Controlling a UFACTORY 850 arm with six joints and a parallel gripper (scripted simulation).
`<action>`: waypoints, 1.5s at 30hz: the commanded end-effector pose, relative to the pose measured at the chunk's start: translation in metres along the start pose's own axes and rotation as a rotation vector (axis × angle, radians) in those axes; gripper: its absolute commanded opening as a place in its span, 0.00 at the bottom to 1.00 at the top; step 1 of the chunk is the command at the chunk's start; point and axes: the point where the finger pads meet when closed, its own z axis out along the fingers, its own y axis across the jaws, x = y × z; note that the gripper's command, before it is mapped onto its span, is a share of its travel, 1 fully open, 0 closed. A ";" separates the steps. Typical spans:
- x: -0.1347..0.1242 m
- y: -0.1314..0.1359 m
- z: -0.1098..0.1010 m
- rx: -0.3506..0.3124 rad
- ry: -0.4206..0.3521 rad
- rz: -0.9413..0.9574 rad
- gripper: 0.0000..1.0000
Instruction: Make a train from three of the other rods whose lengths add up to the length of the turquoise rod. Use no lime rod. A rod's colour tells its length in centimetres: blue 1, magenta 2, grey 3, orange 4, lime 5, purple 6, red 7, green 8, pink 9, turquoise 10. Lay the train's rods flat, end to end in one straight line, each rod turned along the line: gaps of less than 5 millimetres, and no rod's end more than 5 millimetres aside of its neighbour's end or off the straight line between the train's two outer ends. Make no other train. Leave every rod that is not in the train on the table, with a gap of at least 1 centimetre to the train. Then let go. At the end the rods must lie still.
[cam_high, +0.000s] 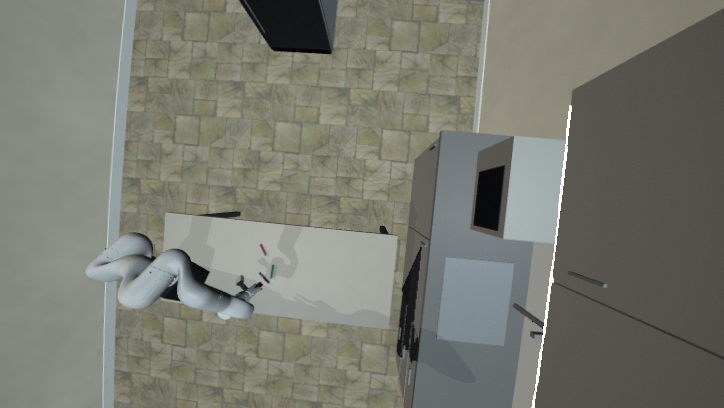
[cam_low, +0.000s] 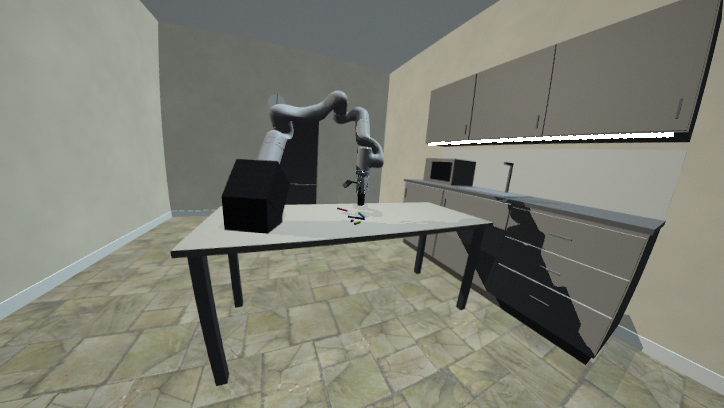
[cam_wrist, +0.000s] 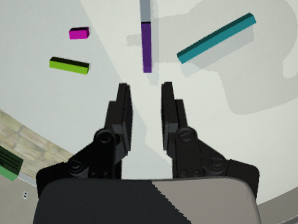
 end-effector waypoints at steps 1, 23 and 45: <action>-0.001 0.000 -0.004 0.000 -0.001 0.000 0.24; -0.001 0.000 -0.005 0.000 -0.001 0.000 1.00; -0.001 0.000 -0.074 0.000 -0.001 0.000 1.00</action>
